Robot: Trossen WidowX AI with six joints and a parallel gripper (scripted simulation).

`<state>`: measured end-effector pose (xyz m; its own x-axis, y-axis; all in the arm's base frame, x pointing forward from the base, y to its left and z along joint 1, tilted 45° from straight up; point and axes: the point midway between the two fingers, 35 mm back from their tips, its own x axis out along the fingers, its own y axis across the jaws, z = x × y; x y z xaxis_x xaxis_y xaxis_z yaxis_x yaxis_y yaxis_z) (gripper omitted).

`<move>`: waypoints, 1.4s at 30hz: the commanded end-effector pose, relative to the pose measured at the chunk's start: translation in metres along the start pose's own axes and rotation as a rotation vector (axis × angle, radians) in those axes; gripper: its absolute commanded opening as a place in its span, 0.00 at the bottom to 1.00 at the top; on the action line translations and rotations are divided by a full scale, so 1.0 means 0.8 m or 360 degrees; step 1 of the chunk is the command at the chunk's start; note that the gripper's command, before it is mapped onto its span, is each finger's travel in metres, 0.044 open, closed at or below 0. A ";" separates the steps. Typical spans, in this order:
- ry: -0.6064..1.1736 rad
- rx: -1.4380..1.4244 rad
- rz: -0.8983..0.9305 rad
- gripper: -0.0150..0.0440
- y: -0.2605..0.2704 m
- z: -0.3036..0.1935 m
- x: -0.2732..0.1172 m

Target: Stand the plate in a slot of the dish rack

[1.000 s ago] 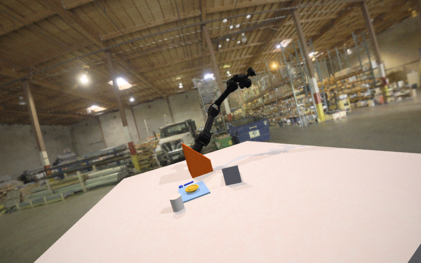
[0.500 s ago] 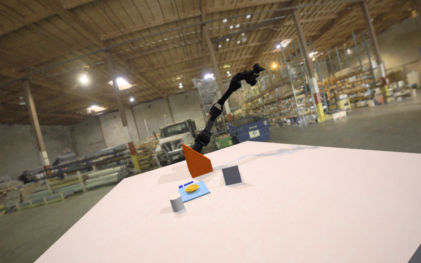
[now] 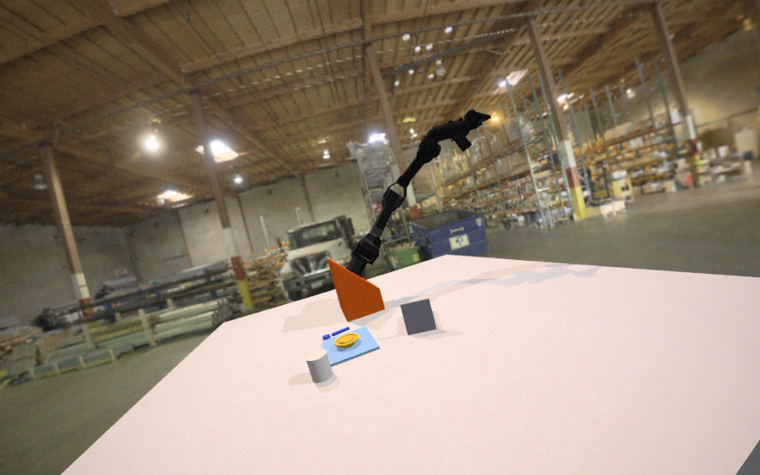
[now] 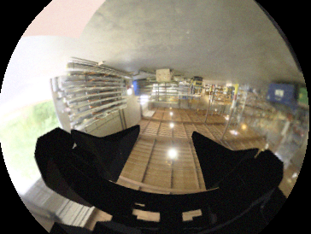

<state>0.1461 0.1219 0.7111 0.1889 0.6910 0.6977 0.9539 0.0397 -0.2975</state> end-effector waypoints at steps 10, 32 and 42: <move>0.0096 0.0415 0.0389 0.93 0.129 -0.007 -0.012; 0.0320 0.1157 0.1240 0.93 0.385 0.024 -0.125; 0.0488 0.1473 0.1583 0.93 0.467 0.047 -0.203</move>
<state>0.4507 0.0608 0.4848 0.8310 0.5508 0.0777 -0.0059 0.1484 -0.9889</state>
